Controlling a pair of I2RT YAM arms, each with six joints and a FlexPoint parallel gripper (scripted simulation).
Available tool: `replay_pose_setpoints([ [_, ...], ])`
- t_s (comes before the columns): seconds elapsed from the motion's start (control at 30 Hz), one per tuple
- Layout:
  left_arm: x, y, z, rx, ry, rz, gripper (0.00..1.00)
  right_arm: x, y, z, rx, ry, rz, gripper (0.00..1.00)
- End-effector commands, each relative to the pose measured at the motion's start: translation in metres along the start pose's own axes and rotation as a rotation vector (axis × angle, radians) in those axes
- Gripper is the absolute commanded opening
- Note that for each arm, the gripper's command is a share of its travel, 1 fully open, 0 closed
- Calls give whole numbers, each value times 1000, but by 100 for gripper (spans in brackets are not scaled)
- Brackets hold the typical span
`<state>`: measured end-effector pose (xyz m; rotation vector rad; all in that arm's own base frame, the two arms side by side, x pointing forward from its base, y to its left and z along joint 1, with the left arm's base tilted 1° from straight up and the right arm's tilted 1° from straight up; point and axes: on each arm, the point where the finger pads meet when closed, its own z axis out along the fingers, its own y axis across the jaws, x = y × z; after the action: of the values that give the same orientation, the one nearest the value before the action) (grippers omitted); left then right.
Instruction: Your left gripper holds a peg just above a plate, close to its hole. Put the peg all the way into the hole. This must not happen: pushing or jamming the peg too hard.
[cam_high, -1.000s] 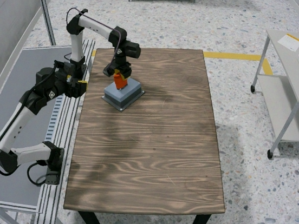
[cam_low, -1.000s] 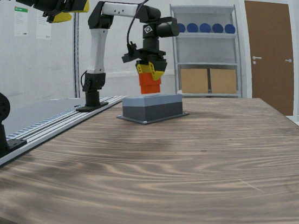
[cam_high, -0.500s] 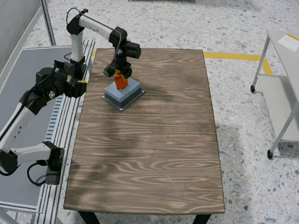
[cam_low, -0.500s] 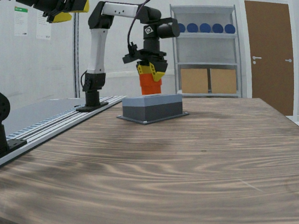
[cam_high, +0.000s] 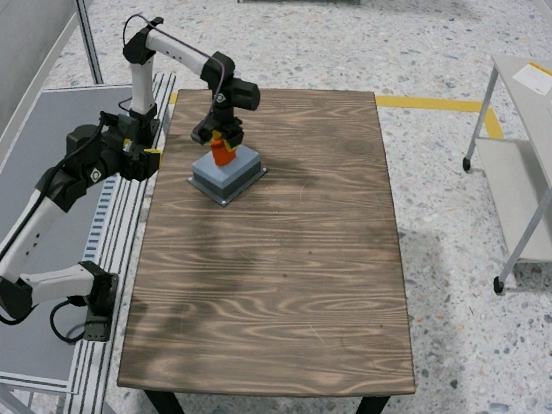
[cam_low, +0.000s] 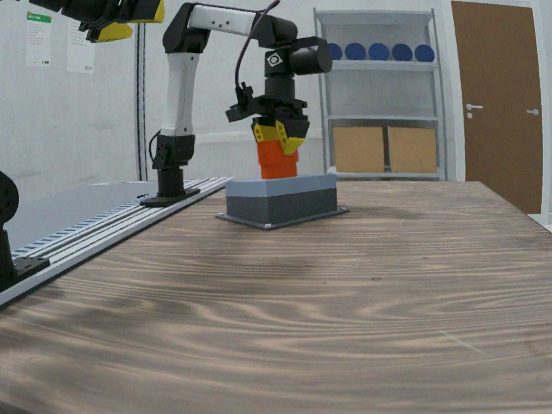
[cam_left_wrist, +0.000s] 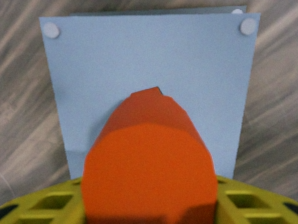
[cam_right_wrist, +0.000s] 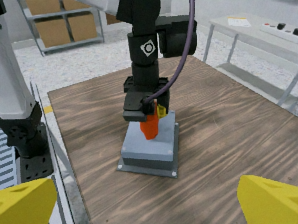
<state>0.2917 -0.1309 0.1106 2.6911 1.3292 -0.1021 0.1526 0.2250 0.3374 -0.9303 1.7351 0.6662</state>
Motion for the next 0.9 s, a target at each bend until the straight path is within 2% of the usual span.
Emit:
replay_pose_setpoints([
  [0.0,-1,5,-1,-27,-11,8,33,10,-1,3,9,30,9,100],
  [0.87,-1,6,15,-26,-11,4,33,10,-1,3,9,30,9,100],
])
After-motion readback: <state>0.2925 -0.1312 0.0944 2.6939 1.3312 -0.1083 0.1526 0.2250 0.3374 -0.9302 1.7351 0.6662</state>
